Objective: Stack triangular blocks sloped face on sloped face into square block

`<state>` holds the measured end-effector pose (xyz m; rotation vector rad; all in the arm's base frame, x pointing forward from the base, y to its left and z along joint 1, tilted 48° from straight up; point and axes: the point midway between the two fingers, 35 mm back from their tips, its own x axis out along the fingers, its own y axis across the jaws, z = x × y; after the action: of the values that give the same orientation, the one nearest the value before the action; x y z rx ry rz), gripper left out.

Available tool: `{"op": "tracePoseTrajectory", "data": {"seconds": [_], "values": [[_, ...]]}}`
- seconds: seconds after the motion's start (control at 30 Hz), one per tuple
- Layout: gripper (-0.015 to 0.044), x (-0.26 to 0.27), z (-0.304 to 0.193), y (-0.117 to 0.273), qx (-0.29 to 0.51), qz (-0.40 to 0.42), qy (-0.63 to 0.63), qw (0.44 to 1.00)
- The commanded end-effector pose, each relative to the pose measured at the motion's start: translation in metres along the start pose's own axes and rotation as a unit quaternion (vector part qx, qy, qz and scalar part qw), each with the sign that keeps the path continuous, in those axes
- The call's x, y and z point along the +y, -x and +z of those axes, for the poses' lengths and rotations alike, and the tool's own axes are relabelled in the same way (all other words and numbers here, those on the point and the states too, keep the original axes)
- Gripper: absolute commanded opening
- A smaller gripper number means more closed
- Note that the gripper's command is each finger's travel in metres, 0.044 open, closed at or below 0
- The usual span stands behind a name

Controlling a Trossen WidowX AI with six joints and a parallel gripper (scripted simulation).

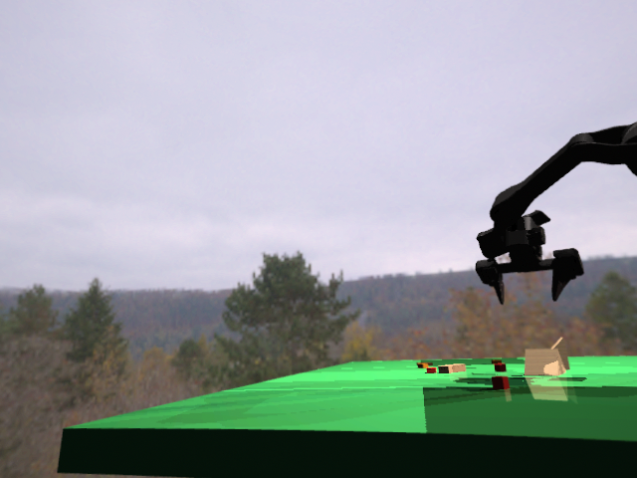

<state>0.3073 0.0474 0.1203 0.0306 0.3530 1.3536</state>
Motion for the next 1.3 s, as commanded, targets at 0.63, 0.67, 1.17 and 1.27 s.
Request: {"op": "tracePoseTrajectory", "data": {"seconds": [0.63, 0.67, 1.17, 1.27], "values": [[0.044, 0.009, -0.006, -0.042, 0.29, -0.064, -0.585, 0.755], [0.044, 0.009, -0.006, -0.043, 0.296, -0.073, -0.598, 0.742], [0.044, 0.009, -0.003, -0.056, 0.343, -0.252, -0.735, 0.528], [0.044, 0.008, -0.002, -0.059, 0.336, -0.291, -0.754, 0.483]]}}
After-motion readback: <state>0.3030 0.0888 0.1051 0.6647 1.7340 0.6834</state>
